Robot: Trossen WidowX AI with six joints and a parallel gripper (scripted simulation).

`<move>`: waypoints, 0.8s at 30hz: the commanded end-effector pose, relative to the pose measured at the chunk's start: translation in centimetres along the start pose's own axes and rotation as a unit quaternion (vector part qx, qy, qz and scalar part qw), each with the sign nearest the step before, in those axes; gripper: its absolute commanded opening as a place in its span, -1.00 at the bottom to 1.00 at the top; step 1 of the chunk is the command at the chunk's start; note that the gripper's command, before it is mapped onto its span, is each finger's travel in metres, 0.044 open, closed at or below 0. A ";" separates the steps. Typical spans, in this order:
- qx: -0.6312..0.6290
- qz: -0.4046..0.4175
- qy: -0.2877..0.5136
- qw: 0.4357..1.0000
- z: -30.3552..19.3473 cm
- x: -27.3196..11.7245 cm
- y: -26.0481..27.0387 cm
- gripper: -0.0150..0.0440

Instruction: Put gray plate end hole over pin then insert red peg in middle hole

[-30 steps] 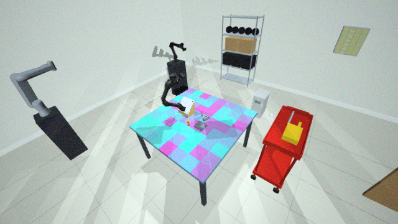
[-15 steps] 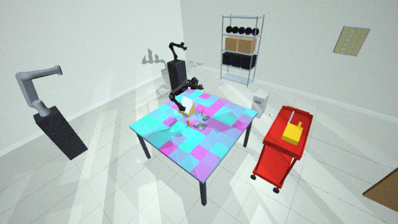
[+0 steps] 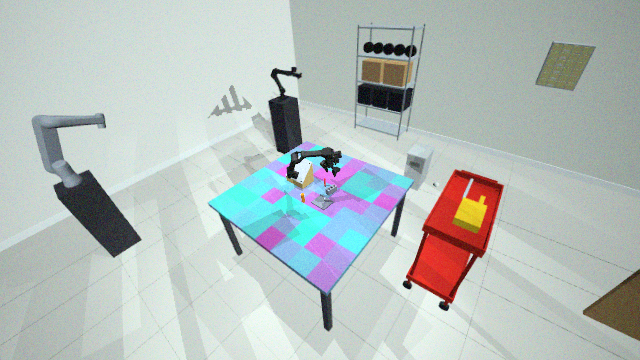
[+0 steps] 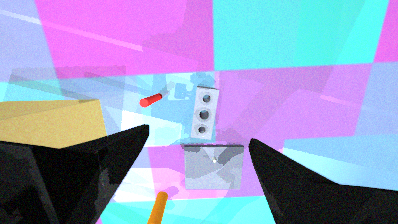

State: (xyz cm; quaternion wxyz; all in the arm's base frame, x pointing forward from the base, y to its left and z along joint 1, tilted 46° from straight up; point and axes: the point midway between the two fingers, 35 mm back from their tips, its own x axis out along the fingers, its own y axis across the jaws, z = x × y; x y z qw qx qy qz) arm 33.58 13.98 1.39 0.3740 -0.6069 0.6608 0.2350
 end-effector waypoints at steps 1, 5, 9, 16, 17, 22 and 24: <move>0.001 0.009 0.055 0.998 -1.2 2.8 -0.6 1.00; 0.001 0.009 0.055 0.998 -1.5 2.7 -1.4 1.00; 0.001 0.009 0.055 0.998 -1.5 3.0 -1.4 1.00; 0.002 0.009 0.057 0.998 -2.2 9.2 -1.3 1.00; 0.002 0.009 0.057 0.998 -2.2 9.2 -1.3 1.00; 0.002 0.009 0.057 0.998 -2.3 10.6 -1.1 1.00; 0.002 0.009 0.057 0.998 -2.3 10.7 -1.1 1.00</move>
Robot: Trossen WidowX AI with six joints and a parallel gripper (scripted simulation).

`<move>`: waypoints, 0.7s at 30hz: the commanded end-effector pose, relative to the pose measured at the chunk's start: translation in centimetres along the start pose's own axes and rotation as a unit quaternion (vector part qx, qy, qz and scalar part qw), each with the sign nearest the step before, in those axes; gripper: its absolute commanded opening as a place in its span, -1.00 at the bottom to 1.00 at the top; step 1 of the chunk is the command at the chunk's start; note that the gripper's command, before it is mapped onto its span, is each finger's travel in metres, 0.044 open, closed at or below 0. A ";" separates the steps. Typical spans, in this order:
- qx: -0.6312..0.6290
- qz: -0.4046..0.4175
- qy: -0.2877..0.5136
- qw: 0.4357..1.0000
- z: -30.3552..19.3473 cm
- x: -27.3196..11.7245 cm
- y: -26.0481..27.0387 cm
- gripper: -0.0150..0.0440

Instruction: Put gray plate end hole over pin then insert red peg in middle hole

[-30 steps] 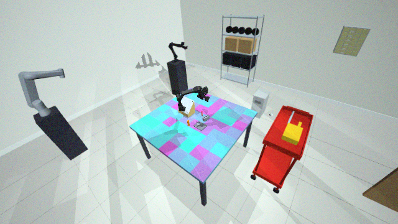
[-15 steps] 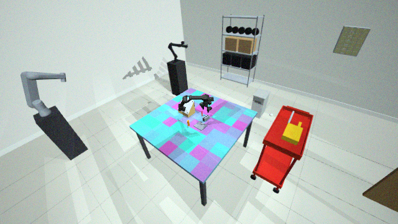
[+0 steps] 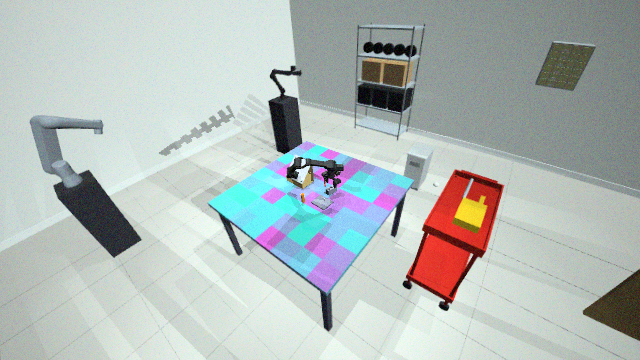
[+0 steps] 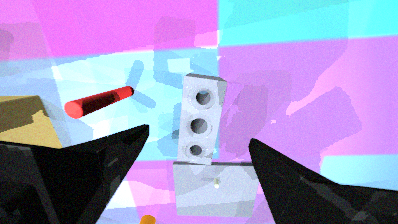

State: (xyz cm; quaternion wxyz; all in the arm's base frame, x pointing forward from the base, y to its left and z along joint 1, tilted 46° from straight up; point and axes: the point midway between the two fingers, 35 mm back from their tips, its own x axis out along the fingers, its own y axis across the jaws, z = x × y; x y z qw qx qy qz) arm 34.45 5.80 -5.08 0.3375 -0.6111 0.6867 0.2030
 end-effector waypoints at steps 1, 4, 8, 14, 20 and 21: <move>-0.002 -0.001 0.003 1.000 -0.1 0.7 0.0 1.00; -0.002 -0.001 0.003 1.000 -0.1 1.1 0.0 1.00; -0.002 -0.001 0.003 1.000 -0.1 1.8 0.0 1.00; -0.002 -0.001 0.003 1.000 -0.1 2.8 0.0 1.00; -0.002 -0.001 0.003 1.000 -0.1 3.7 0.0 1.00; -0.002 -0.001 0.003 1.000 -0.1 3.9 0.0 1.00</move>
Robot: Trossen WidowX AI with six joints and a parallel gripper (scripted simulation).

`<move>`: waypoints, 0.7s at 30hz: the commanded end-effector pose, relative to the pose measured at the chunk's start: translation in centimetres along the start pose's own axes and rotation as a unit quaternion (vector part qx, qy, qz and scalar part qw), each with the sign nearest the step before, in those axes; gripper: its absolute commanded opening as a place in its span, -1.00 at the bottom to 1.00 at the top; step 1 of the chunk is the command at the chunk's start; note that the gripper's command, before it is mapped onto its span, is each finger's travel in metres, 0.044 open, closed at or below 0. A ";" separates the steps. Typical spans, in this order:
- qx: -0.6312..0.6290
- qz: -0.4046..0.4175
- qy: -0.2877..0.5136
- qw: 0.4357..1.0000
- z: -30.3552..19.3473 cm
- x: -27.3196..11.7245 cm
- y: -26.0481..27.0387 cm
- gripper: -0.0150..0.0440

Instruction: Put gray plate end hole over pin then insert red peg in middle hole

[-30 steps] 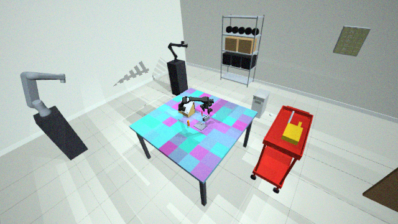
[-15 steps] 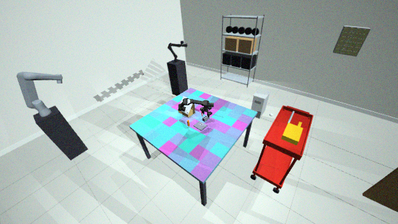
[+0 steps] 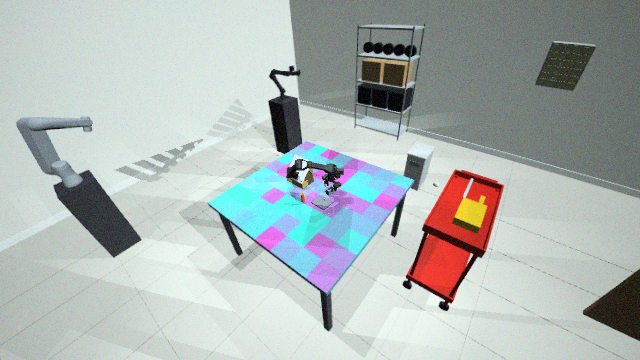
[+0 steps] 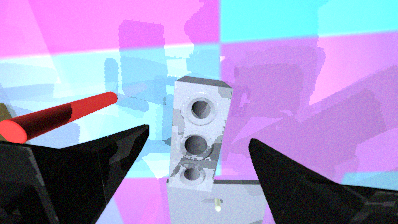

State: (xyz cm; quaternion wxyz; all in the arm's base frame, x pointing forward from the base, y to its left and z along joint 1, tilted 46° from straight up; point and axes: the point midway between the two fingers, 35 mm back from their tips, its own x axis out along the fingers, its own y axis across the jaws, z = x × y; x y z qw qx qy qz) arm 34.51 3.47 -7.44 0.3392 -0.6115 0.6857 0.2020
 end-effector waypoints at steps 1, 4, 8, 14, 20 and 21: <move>-0.003 0.000 0.004 1.000 -0.1 0.7 0.1 1.00; -0.003 0.000 0.004 1.000 -0.2 1.2 0.1 1.00; -0.003 0.000 0.004 1.000 -0.2 1.8 0.2 1.00; -0.003 0.000 0.005 1.000 -0.2 2.8 0.2 1.00; -0.003 0.000 0.005 1.000 -0.3 3.0 0.3 0.73; -0.003 0.000 0.005 1.000 -0.3 3.0 0.3 0.64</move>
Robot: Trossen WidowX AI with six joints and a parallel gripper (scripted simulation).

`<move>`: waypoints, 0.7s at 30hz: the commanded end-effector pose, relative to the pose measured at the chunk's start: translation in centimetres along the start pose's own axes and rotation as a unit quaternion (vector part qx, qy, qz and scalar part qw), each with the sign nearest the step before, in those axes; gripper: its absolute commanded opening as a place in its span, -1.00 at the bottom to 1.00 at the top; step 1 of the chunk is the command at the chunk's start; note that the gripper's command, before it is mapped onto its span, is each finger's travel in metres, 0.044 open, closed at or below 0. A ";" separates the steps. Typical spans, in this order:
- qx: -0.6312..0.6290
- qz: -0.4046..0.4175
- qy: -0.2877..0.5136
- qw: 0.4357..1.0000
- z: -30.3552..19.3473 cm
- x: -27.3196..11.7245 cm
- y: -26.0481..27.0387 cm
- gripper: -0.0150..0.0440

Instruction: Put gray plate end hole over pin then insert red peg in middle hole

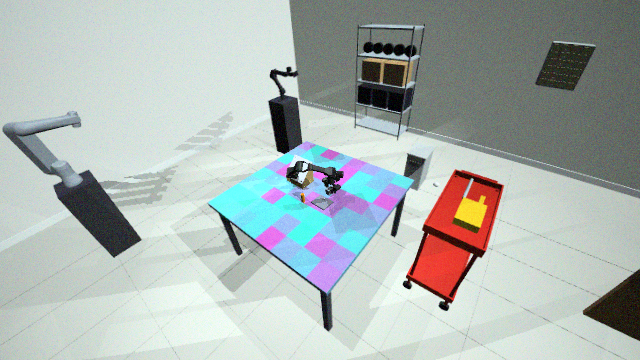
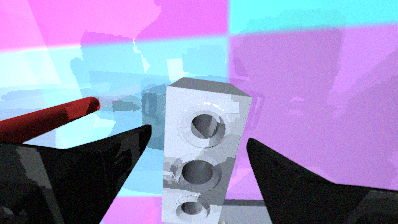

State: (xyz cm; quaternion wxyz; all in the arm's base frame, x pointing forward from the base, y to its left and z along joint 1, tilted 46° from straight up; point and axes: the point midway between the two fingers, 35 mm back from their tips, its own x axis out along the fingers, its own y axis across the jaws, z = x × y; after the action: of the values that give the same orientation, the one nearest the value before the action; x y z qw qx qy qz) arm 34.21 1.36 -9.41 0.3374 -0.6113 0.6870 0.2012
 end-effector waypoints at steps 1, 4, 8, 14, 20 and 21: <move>-0.003 -0.001 0.003 1.000 -0.1 0.1 0.1 0.56; -0.003 -0.001 0.003 1.000 -0.1 0.1 0.1 0.29; -0.003 -0.001 0.003 1.000 -0.1 0.1 0.1 -0.07; -0.003 -0.001 0.003 1.000 -0.1 0.1 0.1 -0.20; -0.003 -0.001 0.003 1.000 -0.1 0.1 0.1 -0.34; -0.003 -0.001 0.003 1.000 -0.1 0.1 0.1 -0.36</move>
State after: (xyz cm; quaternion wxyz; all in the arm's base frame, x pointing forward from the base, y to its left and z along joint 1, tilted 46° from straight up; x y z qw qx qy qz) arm 34.13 1.28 -9.47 0.3360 -0.6117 0.6874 0.2011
